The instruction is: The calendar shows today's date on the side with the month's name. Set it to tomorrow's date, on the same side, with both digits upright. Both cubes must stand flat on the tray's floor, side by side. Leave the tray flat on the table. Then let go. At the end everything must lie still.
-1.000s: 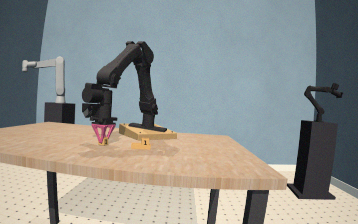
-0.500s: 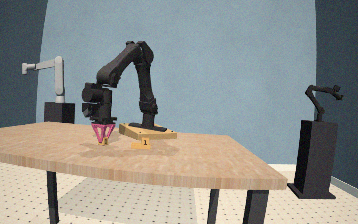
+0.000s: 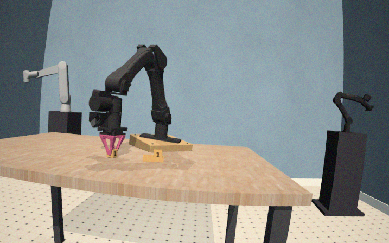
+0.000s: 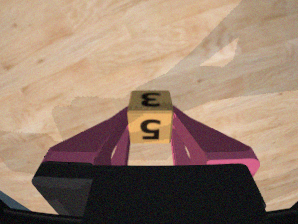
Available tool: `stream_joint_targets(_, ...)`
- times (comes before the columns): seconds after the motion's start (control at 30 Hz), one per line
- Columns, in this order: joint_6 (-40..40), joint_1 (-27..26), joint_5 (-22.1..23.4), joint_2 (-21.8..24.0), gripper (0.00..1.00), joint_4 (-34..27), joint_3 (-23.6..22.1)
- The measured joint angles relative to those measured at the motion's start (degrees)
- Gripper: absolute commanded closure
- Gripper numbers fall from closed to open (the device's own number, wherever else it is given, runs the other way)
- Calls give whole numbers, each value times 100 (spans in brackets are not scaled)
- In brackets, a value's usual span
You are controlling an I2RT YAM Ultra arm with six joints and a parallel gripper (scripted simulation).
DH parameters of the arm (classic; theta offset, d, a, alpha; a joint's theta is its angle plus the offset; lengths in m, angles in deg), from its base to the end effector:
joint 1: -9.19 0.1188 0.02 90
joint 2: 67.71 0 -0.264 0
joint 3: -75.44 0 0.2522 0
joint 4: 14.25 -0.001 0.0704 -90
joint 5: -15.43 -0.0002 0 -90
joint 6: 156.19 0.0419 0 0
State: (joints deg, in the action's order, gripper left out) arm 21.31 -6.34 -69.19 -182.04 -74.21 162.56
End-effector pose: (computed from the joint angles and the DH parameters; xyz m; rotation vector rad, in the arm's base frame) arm 0.3466 -0.0912 0.1320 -2.4416 -1.9457 -0.1640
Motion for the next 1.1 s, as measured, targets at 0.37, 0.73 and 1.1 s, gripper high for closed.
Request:
stream_joint_targets(0.37,0,0,0,0,74,0,0)
stream_joint_targets(0.73,0,0,0,0,74,0,0)
stream_joint_targets(1.1,0,0,0,2,63,0,2)
